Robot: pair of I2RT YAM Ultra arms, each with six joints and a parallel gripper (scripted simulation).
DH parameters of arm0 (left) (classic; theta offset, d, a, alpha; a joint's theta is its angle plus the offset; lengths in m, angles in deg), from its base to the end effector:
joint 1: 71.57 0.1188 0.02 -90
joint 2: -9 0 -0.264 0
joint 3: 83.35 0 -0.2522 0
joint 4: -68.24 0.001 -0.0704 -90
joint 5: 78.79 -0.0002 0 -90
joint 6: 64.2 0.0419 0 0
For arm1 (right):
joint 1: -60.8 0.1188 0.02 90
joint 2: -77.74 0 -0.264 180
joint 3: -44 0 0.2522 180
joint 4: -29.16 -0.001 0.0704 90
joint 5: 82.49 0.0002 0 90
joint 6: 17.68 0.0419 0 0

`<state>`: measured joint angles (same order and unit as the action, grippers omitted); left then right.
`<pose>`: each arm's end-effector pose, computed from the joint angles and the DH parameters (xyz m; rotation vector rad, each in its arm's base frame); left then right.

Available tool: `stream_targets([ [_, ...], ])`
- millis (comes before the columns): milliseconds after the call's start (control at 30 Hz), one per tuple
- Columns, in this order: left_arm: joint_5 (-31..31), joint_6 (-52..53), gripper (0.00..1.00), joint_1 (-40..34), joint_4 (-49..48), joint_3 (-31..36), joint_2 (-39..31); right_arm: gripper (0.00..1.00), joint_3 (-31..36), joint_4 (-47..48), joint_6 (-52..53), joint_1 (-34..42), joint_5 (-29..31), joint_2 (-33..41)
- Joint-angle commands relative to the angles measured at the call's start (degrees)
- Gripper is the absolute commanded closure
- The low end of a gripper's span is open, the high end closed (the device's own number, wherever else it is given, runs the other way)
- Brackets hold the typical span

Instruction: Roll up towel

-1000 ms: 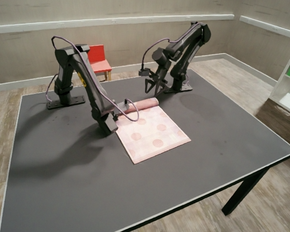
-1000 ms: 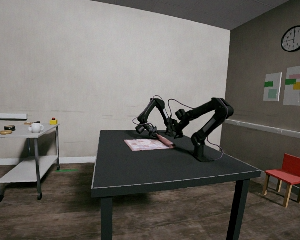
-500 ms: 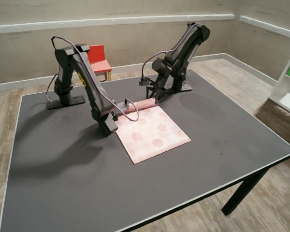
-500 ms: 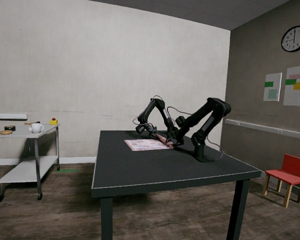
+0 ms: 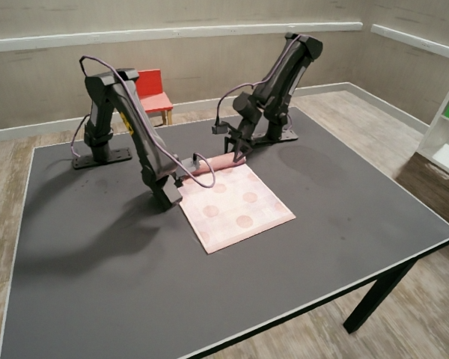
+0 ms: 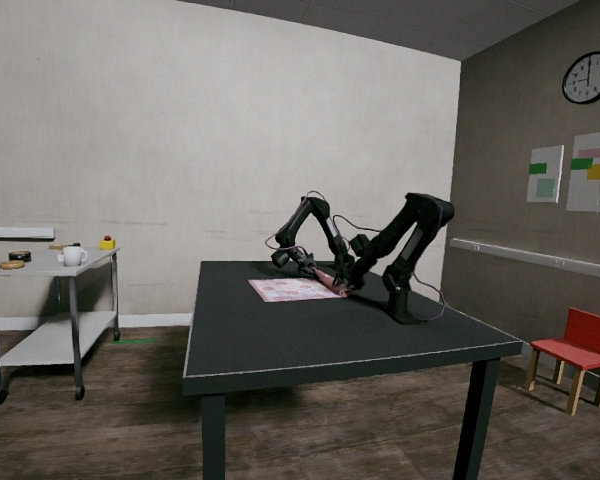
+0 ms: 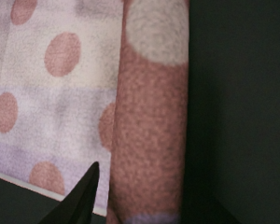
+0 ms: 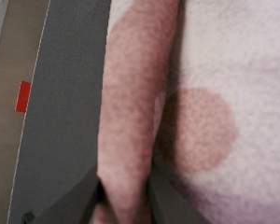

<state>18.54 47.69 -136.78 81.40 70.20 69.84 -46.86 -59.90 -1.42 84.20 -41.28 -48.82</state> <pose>0.0791 -0.1561 0.1241 1.6107 1.7811 -0.2012 0.2863 0.1593 0.1033 1.7064 -1.9985 -1.4143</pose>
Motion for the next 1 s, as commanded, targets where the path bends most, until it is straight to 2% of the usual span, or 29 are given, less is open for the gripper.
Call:
stream_targets([
  [0,0.2,-0.3,0.4,-0.5,-1.8,0.3,0.5,0.79,-0.8,0.1,-0.7,-0.1,0.5,-0.4],
  [100,0.3,-0.3,0.53,-0.5,-1.8,0.3,0.5,0.79,-0.8,0.1,-0.7,-0.1,0.5,-0.4],
  [167,0.3,-0.3,0.53,-0.5,-1.8,0.3,0.5,0.79,-0.8,0.1,-0.7,-0.1,0.5,-0.4],
  [200,0.3,-0.3,0.57,-0.5,-1.8,0.3,0.5,0.79,-0.8,0.1,-0.7,-0.1,0.5,-0.4],
  [667,0.3,-0.3,0.72,-0.5,-1.8,0.3,0.5,0.79,-0.8,0.1,-0.7,-0.1,0.5,-0.4],
  [967,0.3,-0.3,0.76,-0.5,-1.8,0.3,0.5,0.79,-0.8,0.1,-0.7,-0.1,0.5,-0.4],
])
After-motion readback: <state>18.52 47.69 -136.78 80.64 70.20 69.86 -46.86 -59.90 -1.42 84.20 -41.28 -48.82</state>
